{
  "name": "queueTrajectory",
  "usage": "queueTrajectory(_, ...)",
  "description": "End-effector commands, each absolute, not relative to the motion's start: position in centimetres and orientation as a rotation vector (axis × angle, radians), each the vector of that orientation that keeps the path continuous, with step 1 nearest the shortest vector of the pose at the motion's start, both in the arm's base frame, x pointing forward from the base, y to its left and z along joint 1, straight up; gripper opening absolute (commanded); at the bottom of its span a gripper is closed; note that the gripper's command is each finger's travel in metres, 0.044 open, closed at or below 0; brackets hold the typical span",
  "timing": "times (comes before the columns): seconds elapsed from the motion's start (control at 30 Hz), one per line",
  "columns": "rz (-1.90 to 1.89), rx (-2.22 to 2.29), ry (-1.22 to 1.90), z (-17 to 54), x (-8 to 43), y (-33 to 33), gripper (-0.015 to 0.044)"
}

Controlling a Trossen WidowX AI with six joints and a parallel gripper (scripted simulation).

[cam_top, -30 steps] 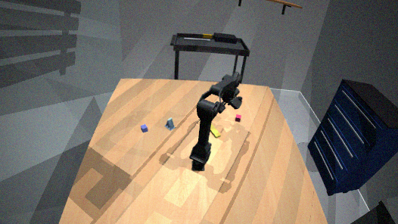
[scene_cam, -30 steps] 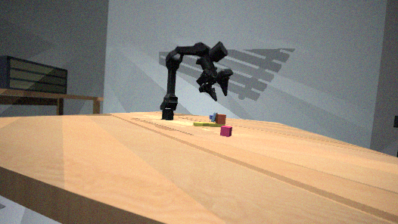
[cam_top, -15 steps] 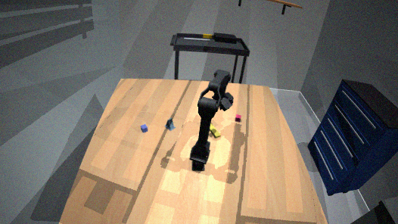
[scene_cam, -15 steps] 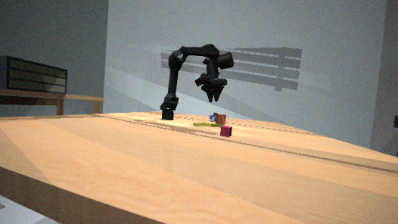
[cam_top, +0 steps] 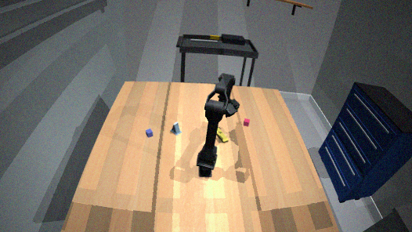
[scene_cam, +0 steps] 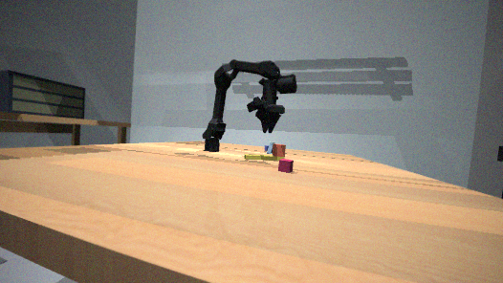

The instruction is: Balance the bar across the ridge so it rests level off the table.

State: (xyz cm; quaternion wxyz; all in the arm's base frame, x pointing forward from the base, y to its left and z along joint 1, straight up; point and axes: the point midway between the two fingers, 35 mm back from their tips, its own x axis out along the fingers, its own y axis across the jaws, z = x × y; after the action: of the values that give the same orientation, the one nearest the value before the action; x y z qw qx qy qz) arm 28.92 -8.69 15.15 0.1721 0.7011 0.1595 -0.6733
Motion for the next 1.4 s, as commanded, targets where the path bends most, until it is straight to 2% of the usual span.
queueTrajectory(0.0, -1.927, 1.98, 0.452, 12.6, 29.0, -8.8, 0.0315)
queueTrajectory(0.27, -1.928, 1.98, 0.452, 7.5, 28.7, -8.7, 0.0315)
queueTrajectory(1.37, -1.928, 1.98, 0.453, 4.8, 28.8, -8.7, 0.0315)
